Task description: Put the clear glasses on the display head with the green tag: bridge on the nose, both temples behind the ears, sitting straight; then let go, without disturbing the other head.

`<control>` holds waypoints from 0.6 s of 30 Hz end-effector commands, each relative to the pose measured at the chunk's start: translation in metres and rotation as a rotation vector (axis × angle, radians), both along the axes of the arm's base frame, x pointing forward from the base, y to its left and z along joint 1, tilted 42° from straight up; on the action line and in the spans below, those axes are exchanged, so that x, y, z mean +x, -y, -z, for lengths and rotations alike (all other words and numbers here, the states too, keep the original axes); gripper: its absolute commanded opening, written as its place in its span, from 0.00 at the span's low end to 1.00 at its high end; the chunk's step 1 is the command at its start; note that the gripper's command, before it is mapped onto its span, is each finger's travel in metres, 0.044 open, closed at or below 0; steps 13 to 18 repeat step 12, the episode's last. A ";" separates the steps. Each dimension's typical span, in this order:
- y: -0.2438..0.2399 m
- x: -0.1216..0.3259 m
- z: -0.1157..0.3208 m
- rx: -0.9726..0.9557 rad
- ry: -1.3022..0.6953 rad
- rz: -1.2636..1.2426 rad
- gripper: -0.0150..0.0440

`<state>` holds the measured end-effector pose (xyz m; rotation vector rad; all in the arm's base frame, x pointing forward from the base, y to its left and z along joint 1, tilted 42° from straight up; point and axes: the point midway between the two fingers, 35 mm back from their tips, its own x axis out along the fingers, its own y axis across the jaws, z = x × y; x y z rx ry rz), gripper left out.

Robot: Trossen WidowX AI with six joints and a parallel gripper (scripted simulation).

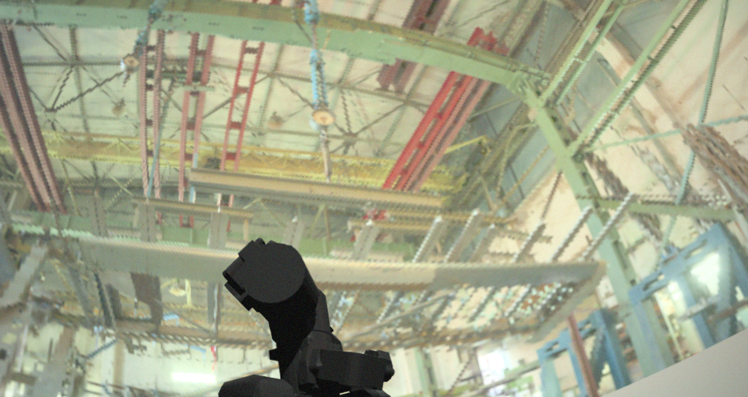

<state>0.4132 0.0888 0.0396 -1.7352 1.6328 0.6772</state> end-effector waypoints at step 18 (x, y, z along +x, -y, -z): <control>-0.011 -0.049 -0.006 0.005 -0.001 0.001 0.44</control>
